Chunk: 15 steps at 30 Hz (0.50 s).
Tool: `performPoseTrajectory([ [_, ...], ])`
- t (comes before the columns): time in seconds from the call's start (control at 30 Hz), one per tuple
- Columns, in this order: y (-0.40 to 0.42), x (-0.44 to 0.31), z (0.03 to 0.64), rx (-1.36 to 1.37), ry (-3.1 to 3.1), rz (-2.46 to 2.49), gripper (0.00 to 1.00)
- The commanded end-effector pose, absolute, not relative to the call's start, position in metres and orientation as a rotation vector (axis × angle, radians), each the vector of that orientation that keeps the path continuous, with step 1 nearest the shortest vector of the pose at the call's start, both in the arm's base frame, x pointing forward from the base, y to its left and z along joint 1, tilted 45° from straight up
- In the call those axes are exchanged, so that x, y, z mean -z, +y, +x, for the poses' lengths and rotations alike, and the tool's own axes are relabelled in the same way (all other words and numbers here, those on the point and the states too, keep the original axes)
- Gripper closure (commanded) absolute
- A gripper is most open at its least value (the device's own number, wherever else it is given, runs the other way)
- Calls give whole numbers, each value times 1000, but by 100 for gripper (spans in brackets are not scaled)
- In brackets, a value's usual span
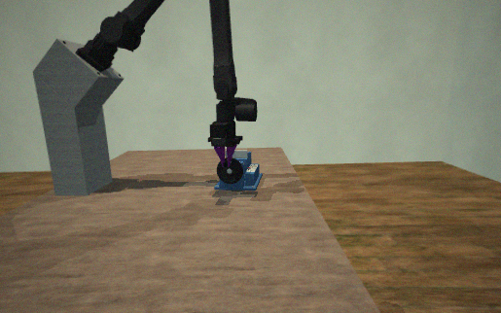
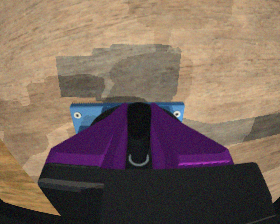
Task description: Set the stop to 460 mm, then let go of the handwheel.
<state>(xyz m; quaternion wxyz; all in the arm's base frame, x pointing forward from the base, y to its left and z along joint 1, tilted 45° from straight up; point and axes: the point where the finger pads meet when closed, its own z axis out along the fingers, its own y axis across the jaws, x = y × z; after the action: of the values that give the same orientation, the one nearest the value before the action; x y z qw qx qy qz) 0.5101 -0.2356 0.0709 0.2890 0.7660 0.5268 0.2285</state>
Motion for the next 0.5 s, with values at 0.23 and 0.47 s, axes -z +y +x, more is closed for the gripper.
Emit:
performPoseTrajectory([
  [0.23,-239,-98,498,-638,1362,1995,94],
  [0.47,-233,-62,491,-635,1370,2007,94],
])
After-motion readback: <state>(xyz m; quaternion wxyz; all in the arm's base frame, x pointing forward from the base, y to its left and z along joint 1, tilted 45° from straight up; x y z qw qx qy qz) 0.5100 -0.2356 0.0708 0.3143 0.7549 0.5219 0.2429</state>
